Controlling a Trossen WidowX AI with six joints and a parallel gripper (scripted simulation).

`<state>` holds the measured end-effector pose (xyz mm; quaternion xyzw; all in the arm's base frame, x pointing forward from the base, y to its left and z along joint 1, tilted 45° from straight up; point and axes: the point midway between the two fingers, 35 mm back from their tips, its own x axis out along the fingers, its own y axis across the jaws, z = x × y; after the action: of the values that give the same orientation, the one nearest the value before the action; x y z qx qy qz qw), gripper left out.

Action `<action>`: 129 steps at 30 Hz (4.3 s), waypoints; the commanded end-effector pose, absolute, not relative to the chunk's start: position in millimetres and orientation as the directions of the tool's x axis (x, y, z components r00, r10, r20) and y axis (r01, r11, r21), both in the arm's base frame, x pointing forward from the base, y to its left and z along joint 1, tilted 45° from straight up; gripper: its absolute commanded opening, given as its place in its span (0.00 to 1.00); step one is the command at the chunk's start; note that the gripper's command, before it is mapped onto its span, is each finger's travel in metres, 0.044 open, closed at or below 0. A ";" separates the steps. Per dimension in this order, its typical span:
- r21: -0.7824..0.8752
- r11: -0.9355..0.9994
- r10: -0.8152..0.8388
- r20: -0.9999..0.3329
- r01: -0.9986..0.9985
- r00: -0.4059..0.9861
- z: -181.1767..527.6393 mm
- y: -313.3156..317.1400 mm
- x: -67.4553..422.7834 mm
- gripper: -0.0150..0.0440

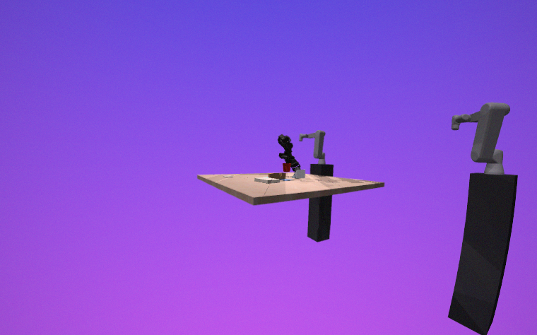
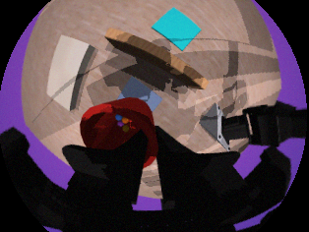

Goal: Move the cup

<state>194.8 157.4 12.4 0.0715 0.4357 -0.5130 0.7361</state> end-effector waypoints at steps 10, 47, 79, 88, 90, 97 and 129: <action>-0.339 0.465 -0.691 -0.717 0.818 0.096 16.4 159.1 193.4 0.25; -0.334 0.462 -0.689 -0.719 0.822 0.095 52.3 127.9 208.7 0.25; -0.335 0.460 -0.691 -0.717 0.822 0.095 114.9 68.5 232.5 0.25; -0.335 0.460 -0.691 -0.716 0.822 0.095 132.1 50.7 237.8 0.25; -0.335 0.460 -0.692 -0.716 0.822 0.095 135.9 46.8 239.0 0.25; -0.335 0.460 -0.692 -0.716 0.822 0.095 149.3 33.7 243.1 0.25; -0.335 0.459 -0.693 -0.715 0.823 0.096 156.3 1.2 252.2 0.25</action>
<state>253.1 4.6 159.4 0.0797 0.4318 -0.5142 0.7368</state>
